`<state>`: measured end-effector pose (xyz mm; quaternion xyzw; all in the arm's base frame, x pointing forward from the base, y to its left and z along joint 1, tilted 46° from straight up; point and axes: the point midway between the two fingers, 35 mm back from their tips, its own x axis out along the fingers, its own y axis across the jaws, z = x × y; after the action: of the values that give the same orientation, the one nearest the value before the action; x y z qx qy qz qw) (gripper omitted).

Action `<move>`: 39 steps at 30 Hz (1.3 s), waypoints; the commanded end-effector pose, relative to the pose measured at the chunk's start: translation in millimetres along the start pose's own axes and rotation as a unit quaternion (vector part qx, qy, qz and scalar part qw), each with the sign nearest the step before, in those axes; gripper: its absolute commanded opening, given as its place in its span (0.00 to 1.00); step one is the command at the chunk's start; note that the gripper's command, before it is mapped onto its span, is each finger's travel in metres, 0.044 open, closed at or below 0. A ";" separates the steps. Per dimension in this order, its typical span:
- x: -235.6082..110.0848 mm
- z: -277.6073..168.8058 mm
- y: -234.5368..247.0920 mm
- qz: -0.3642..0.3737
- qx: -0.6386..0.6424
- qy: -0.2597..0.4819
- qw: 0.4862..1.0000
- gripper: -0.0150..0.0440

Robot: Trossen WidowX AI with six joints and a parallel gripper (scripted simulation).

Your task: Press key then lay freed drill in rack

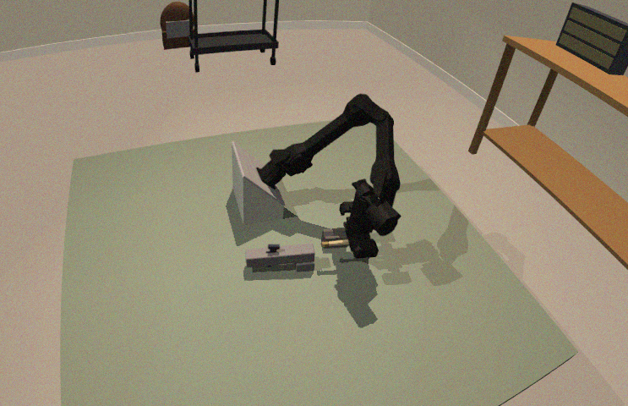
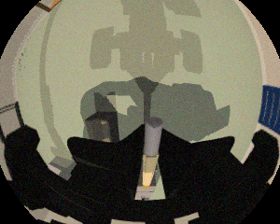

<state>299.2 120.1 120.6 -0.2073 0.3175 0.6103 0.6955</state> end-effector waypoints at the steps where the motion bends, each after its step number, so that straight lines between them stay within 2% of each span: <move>1: -3.3 0.6 -0.3 -0.002 -0.002 -0.002 1.000 0.25; 39: -14.6 0.1 -0.8 -0.002 -0.002 -0.002 1.000 0.25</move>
<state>298.6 110.8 128.0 -0.2071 0.3181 0.6101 0.6955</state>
